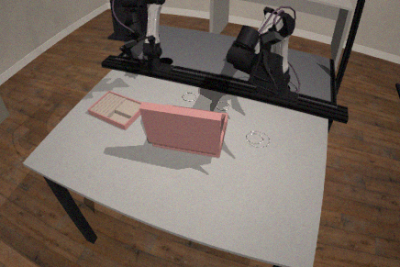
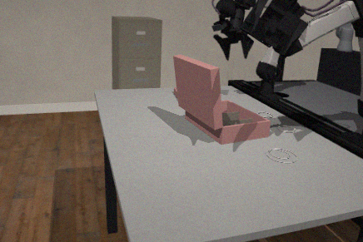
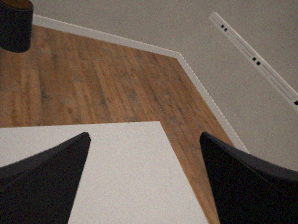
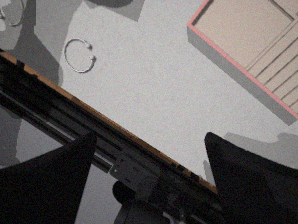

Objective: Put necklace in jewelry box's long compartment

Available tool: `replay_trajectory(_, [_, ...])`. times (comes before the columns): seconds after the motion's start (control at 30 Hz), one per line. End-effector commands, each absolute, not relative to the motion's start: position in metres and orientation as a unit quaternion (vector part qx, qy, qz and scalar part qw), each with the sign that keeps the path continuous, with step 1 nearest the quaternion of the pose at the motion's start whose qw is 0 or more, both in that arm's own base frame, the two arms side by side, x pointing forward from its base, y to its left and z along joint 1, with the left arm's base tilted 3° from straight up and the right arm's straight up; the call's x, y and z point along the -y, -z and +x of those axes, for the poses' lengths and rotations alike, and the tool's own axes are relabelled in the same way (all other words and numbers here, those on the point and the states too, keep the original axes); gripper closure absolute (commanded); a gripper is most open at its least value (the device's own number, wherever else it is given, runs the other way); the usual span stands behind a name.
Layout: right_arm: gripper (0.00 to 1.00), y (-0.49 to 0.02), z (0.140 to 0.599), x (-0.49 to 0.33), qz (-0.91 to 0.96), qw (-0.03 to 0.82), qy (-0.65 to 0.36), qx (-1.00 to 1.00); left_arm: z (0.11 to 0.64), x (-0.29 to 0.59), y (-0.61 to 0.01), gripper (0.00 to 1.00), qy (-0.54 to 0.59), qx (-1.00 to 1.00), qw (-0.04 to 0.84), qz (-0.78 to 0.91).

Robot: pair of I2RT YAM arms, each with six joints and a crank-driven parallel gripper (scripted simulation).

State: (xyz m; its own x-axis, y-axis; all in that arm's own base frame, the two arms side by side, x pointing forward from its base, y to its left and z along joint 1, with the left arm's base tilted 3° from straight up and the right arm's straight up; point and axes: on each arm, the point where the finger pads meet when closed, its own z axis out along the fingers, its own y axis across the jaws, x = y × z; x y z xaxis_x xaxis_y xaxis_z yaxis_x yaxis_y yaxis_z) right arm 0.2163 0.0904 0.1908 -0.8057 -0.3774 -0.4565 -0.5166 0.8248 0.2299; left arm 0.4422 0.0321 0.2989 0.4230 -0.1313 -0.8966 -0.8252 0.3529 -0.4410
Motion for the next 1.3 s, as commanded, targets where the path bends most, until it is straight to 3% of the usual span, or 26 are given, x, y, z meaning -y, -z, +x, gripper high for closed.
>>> replay_trajectory(0.0, [0.0, -0.194, 0.218, -0.09, -0.24, 0.206, -0.174, -0.933, 0.441, -0.034, -0.304, 0.0, -0.254, -0.467, 0.676, -0.511])
replay_trajectory(0.67, [0.0, -0.192, 0.231, -0.092, -0.239, 0.227, -0.166, -0.93, 0.443, -0.033, -0.306, 0.0, -0.251, -0.469, 0.679, -0.506])
replay_trajectory(0.97, [0.0, -0.193, 0.32, -0.171, -0.301, 0.4, -0.157, -0.851, 0.442, -0.031, -0.287, 0.0, -0.25, -0.502, 0.672, -0.484])
replay_trajectory(1.27, [0.0, -0.197, 0.335, -0.25, -0.337, 0.486, -0.19, -0.783, 0.444, -0.029, -0.279, 0.0, -0.24, -0.536, 0.676, -0.444])
